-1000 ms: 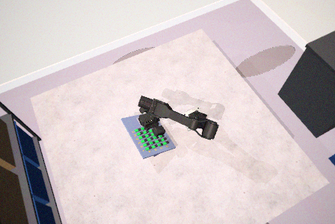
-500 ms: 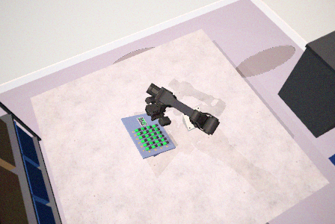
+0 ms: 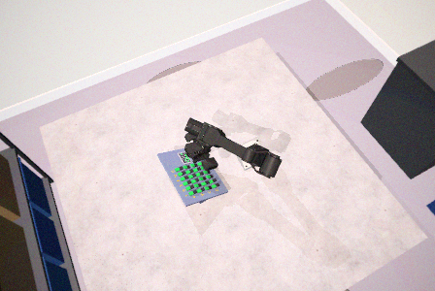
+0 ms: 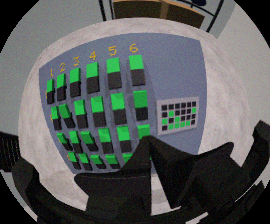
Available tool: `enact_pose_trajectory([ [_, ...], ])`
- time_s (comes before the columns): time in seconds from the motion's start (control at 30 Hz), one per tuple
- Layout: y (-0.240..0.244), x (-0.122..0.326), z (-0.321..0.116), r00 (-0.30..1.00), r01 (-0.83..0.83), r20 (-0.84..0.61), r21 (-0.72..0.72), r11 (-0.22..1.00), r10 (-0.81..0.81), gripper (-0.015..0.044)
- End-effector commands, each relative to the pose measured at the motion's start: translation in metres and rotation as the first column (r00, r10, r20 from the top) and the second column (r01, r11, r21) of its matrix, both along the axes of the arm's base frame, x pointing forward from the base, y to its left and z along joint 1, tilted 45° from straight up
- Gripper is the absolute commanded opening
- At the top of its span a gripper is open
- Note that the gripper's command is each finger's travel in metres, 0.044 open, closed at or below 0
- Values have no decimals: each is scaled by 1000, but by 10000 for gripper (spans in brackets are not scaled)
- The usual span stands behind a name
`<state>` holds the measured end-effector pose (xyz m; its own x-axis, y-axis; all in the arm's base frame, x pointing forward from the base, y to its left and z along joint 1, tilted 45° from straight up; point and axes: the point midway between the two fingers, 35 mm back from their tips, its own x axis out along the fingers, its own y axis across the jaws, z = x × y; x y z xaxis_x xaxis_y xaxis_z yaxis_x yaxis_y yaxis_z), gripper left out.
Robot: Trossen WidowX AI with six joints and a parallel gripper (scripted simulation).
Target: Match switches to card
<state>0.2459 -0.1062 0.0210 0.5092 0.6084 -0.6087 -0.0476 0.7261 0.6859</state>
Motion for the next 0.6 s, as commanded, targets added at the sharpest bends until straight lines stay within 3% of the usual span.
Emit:
enact_pose_trajectory([
  [0.0,4,2,-3,1000,2,-1,8,1000,-2,0],
  [0.57,9,7,-8,1000,2,-1,8,1000,-2,0],
])
